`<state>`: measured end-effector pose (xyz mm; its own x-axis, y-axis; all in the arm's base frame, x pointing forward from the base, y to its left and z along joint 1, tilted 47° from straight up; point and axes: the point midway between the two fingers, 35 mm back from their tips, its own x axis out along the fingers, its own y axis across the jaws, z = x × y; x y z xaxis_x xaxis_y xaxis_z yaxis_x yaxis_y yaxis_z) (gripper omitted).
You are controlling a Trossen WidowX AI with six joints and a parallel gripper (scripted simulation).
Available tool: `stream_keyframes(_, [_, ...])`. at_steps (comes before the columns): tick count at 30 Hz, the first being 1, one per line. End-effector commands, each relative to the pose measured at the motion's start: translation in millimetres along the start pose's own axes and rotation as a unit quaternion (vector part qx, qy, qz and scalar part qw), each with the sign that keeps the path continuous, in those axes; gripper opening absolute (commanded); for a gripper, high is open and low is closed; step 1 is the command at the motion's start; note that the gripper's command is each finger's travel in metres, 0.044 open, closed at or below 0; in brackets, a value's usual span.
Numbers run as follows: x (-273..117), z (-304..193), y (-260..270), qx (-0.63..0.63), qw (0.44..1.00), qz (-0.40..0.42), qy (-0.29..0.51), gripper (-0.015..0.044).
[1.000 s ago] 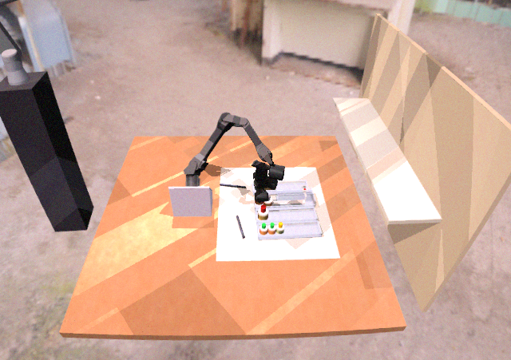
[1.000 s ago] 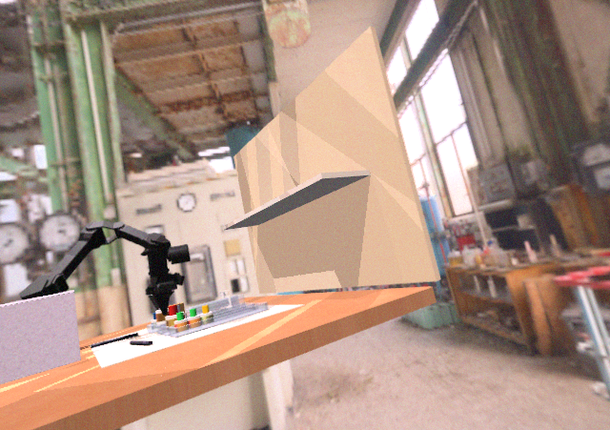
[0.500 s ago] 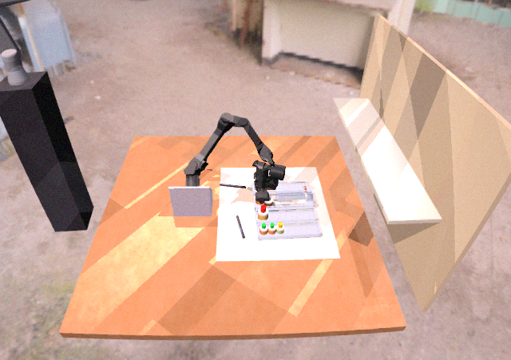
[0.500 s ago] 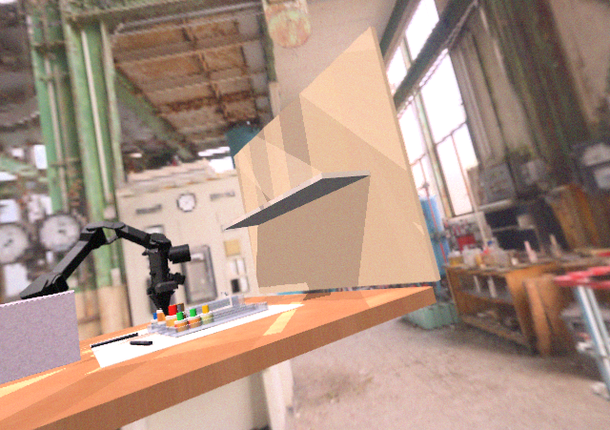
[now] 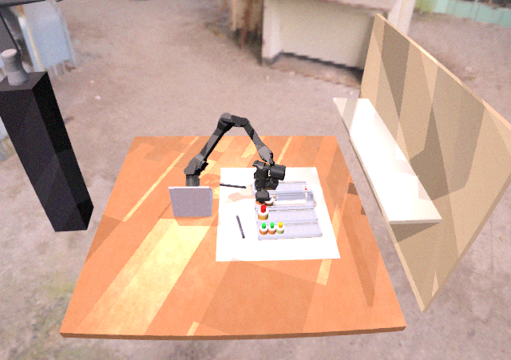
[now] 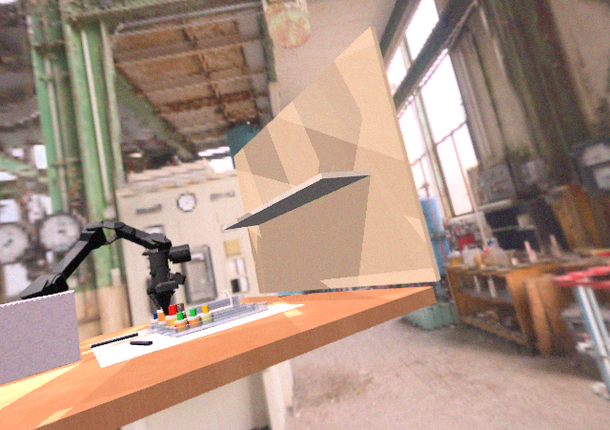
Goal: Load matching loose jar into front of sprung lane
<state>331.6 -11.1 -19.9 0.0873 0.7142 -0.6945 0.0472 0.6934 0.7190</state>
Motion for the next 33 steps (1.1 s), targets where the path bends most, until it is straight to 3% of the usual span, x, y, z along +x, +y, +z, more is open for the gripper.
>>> stream_keyframes(1, [-2.0, 7.3, 1.5, -0.009, 1.000, 0.003, -0.012, 0.0000])
stream_keyframes(33, [-2.1, 9.9, 1.6, -0.009, 1.000, 0.003, -0.012, 0.0000])
